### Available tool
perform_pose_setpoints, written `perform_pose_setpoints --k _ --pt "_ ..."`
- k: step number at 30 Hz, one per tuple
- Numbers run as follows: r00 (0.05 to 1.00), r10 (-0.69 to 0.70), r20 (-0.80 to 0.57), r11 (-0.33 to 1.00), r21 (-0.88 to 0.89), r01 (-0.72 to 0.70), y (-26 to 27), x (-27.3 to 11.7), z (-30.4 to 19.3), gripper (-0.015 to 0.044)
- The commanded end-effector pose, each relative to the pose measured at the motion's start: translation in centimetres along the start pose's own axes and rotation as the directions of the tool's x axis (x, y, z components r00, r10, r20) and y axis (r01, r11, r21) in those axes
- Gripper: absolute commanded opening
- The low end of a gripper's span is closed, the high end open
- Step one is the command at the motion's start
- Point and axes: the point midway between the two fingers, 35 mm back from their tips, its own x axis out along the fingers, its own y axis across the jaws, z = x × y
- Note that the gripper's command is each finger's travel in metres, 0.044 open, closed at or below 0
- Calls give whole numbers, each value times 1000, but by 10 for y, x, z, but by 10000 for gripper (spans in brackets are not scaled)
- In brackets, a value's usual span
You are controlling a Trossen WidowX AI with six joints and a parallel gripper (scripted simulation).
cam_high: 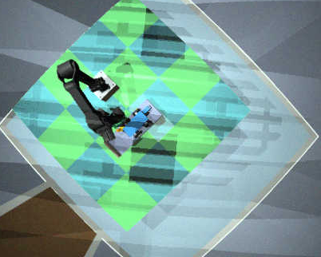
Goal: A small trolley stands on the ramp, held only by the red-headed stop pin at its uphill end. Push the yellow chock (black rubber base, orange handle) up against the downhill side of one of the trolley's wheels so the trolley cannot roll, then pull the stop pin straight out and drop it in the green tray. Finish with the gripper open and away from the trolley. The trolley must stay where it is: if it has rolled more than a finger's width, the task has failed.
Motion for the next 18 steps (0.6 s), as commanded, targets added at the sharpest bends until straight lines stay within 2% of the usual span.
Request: perform_pose_setpoints --k 1,11,18 --pt "1000 4 5 1000 13 -4 0 6 8 0" --pt "1000 9 8 1000 19 -9 0 19 22 0" --pt "988 151 12 988 16 -151 6 38 21 0"
